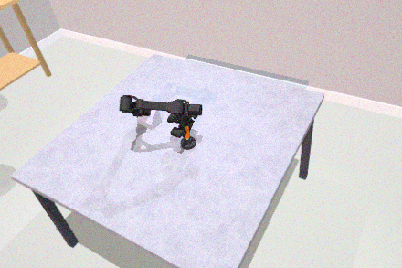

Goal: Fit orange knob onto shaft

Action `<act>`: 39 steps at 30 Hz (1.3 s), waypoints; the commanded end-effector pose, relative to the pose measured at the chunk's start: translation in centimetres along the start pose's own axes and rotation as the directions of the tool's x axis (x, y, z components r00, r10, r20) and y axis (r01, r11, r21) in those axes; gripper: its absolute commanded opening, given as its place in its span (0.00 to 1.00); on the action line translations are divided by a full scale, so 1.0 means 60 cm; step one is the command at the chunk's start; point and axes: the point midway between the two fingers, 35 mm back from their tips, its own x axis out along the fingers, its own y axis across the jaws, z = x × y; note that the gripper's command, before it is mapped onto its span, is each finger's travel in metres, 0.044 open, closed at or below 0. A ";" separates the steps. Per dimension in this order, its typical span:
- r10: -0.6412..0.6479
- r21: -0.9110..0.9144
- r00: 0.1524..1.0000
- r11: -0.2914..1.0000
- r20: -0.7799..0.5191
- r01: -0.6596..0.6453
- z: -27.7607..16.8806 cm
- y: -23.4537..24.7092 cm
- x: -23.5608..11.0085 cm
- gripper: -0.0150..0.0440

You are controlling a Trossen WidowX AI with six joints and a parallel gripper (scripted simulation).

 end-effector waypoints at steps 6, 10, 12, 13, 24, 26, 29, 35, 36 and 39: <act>-0.002 -0.050 1.000 0.999 -0.004 0.002 -0.006 -0.001 -0.005 0.25; -0.002 -0.050 1.000 0.999 -0.004 0.002 -0.006 -0.001 0.000 0.25; -0.002 -0.050 1.000 0.999 -0.004 0.002 -0.005 -0.001 0.001 0.25; -0.002 -0.050 1.000 0.999 -0.004 0.002 -0.005 -0.001 0.001 0.25; -0.002 -0.050 1.000 0.999 -0.004 0.002 -0.002 -0.001 0.006 0.25; -0.002 -0.050 1.000 0.999 -0.004 0.002 -0.002 -0.001 0.007 0.25; -0.002 -0.047 1.000 0.999 -0.004 0.002 -0.003 0.000 0.011 0.25; -0.001 -0.045 1.000 0.999 -0.004 0.001 -0.004 0.000 0.020 0.25; -0.001 -0.045 1.000 0.999 -0.004 0.001 -0.005 0.000 0.022 0.25; -0.001 -0.045 1.000 0.999 -0.004 0.001 -0.005 0.000 0.026 0.25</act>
